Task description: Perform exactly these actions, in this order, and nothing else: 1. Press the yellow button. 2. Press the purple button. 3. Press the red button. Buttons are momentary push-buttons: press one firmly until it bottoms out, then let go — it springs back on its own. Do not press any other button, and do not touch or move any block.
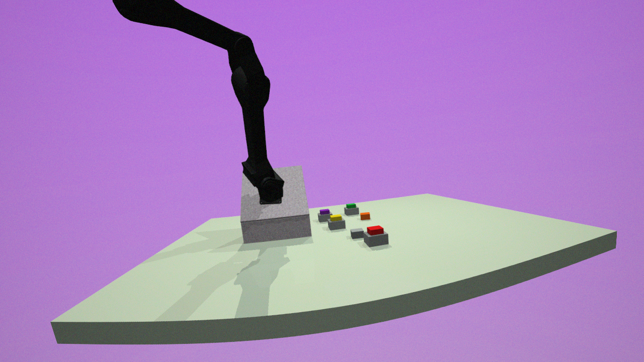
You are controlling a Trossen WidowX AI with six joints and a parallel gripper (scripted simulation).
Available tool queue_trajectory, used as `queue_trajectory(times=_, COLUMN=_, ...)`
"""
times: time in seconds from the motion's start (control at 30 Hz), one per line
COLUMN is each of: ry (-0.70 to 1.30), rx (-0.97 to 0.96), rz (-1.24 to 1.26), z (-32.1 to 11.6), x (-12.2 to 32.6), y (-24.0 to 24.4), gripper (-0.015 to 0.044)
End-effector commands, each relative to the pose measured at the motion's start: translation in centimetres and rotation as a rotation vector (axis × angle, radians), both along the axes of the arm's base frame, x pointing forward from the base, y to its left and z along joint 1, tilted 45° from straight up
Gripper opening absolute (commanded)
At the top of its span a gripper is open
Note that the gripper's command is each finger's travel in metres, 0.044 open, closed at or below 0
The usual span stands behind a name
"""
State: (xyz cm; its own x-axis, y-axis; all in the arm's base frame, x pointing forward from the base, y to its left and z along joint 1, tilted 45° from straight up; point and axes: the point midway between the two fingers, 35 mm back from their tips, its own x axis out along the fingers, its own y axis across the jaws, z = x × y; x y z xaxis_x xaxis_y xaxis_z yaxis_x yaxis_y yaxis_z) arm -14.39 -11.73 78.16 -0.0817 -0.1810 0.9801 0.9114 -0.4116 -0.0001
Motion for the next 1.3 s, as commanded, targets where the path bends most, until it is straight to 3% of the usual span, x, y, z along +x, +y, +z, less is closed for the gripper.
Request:
queue_trajectory(times=0.0, ry=-0.001, rx=0.001, rz=0.002, z=0.0, x=0.0, y=-0.1, gripper=0.0400)
queue_trajectory(times=0.13, ry=-0.038, rx=0.032, rz=0.061, z=-0.7, x=-0.1, y=-2.4, gripper=0.0400)
queue_trajectory(times=0.3, ry=-0.236, rx=0.168, rz=0.295, z=-4.1, x=-1.1, y=-10.5, gripper=0.0400)
queue_trajectory(times=0.5, ry=-0.423, rx=0.376, rz=0.533, z=-9.4, x=1.7, y=-20.0, gripper=0.0400)
queue_trajectory(times=0.87, ry=-0.625, rx=0.841, rz=0.842, z=-21.4, x=15.2, y=-31.6, gripper=0.0400)
queue_trajectory(times=1.07, ry=-0.657, rx=1.108, rz=0.938, z=-28.3, x=24.2, y=-33.4, gripper=0.0400)
queue_trajectory(times=1.27, ry=-0.637, rx=1.386, rz=0.991, z=-35.4, x=33.2, y=-32.1, gripper=0.0400)
